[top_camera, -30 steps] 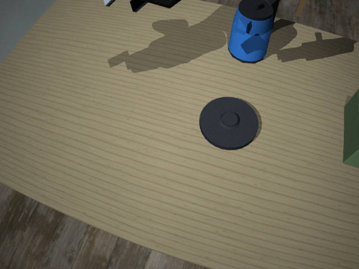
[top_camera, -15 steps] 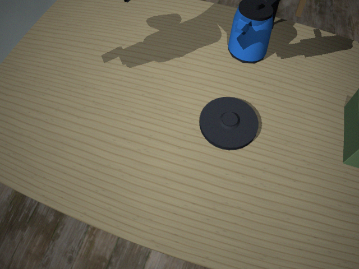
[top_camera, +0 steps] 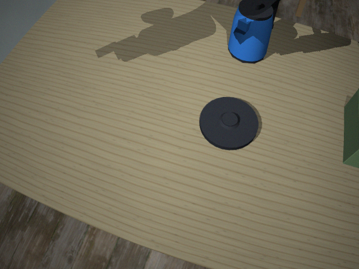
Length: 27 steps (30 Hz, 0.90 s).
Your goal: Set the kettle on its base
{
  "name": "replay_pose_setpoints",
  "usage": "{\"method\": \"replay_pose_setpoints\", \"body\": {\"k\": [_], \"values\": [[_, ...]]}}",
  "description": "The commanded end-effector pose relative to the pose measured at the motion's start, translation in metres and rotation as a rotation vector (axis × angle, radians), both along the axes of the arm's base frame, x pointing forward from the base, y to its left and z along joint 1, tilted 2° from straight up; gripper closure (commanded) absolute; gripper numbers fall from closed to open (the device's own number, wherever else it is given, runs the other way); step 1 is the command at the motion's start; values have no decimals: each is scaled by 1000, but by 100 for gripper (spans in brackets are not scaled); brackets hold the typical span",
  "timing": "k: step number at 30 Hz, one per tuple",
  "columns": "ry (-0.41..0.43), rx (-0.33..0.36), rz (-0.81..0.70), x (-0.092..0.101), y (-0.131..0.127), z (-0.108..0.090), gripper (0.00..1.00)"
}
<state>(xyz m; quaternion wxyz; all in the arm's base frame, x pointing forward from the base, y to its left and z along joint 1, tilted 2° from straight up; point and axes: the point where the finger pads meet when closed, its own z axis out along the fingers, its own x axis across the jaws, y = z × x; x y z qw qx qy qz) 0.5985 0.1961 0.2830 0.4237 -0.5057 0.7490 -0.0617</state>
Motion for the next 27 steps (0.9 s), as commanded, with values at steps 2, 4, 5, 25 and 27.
{"method": "replay_pose_setpoints", "body": {"k": [2, 4, 5, 25, 27], "values": [[-14, -13, 15, 7, -4, 3, 0], [-25, -23, 31, 9, -4, 5, 0], [-30, -28, 38, 10, -5, 6, 0], [-123, -143, 191, 29, -14, 20, 0], [-132, -158, 209, 30, -16, 21, 0]]}}
